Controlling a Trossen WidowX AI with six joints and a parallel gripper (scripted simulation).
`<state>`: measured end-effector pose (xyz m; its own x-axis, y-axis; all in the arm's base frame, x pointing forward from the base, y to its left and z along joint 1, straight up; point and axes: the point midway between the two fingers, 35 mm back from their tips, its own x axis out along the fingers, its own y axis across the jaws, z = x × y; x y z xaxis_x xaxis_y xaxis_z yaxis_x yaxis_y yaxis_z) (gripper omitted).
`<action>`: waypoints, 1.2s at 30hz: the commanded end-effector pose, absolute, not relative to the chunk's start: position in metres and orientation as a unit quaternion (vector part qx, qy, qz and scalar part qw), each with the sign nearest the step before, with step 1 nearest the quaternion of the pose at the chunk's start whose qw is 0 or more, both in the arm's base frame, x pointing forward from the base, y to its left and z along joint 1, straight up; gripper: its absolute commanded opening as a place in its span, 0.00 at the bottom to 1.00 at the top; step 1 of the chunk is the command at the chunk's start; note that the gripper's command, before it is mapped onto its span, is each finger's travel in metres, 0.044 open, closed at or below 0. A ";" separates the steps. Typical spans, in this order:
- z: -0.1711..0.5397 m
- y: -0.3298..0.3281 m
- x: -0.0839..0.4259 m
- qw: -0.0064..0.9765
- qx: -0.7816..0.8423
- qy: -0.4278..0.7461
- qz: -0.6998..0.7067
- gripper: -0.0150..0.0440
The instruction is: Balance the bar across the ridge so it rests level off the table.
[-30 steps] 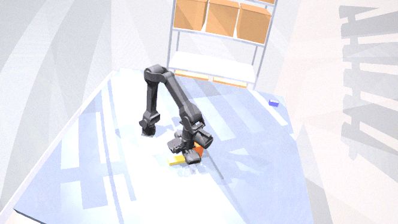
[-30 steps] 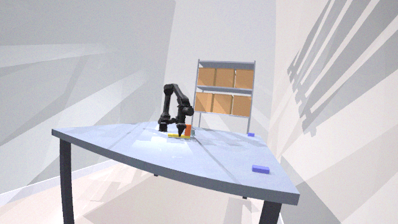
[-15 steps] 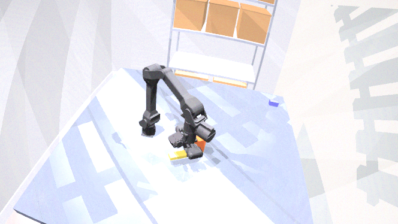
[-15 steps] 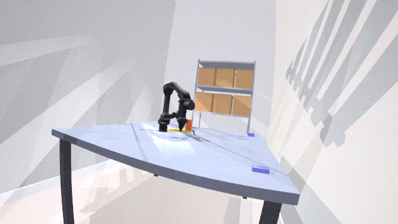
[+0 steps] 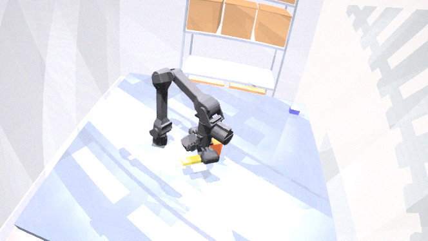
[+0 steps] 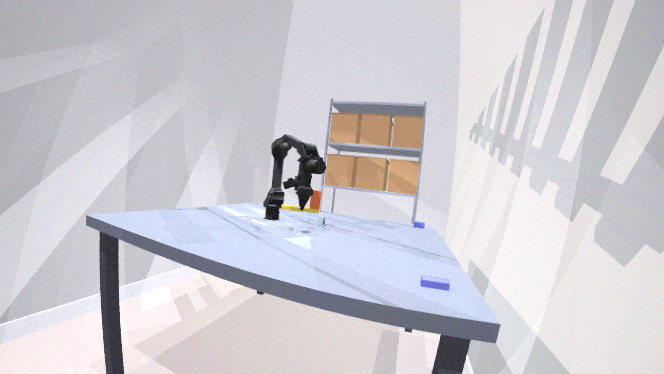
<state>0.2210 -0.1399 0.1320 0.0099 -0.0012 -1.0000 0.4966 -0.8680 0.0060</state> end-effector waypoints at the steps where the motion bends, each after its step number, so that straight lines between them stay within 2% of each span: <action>1: 0.143 -0.141 0.221 0.186 0.689 0.175 -0.678 0.25; 36: 0.144 -0.011 0.242 0.361 0.617 0.353 -0.604 0.25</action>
